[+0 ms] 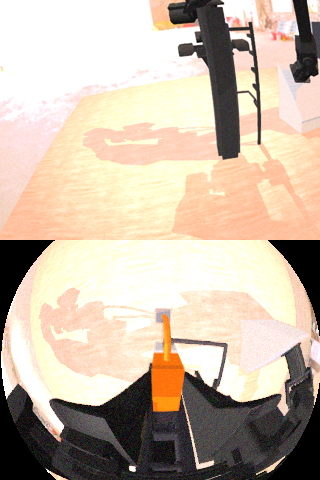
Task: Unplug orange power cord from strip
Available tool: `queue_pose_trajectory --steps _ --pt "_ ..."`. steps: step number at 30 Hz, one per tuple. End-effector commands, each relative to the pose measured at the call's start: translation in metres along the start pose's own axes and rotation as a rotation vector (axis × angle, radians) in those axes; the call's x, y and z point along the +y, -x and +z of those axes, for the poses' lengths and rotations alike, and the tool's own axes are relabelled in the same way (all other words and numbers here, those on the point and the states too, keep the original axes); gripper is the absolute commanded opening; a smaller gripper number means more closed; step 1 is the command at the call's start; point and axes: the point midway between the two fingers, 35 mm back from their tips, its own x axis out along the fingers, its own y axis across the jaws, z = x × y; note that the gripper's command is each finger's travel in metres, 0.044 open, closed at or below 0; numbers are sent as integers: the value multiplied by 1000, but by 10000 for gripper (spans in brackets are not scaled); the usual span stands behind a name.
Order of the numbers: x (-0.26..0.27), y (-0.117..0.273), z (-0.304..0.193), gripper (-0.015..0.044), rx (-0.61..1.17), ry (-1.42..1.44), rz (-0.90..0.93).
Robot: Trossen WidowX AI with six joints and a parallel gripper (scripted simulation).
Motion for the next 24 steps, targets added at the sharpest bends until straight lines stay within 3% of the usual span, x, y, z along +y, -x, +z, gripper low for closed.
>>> queue_pose_trajectory --steps 1,22,24 --pt "1 3 14 0 -21 -6 6" --pt "0 7 48 0 -23 -7 6" --pt "-1 4 40 53 -20 -2 -1"
